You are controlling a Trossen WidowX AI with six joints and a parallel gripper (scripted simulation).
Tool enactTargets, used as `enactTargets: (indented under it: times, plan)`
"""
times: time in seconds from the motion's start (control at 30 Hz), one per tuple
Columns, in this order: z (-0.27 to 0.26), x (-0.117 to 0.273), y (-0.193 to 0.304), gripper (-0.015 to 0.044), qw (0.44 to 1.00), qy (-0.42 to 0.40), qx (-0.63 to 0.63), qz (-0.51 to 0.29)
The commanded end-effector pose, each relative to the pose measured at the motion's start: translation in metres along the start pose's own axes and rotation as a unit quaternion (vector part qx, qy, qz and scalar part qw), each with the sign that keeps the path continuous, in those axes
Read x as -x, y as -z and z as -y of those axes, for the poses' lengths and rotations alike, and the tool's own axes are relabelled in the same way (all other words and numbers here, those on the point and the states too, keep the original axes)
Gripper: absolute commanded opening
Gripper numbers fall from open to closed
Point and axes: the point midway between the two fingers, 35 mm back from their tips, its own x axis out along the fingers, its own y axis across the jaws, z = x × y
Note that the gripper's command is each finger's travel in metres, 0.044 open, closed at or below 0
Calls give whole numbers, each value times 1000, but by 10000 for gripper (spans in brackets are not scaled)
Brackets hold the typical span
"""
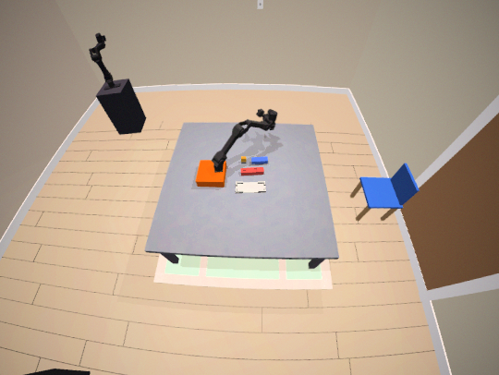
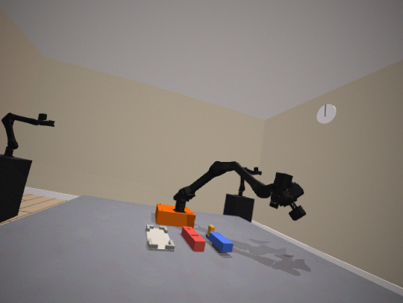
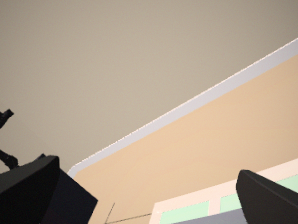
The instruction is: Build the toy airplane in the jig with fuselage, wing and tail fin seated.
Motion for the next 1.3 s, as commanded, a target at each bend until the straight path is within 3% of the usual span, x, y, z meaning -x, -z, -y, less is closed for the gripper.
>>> enactTargets:
  times: [0.0,0.2,0.43,0.67,1.0,1.27]
  plan:
    - [0,0,0,426,1000,0,0,0]
    - [11,28,-7,440,997,69,-24,35]
    - [32,106,1,440,962,242,-90,86]
    - [36,192,45,440,890,413,-169,89]
    - [-11,300,157,440,744,603,-287,1]
    - [-91,353,257,440,617,678,-378,-132]
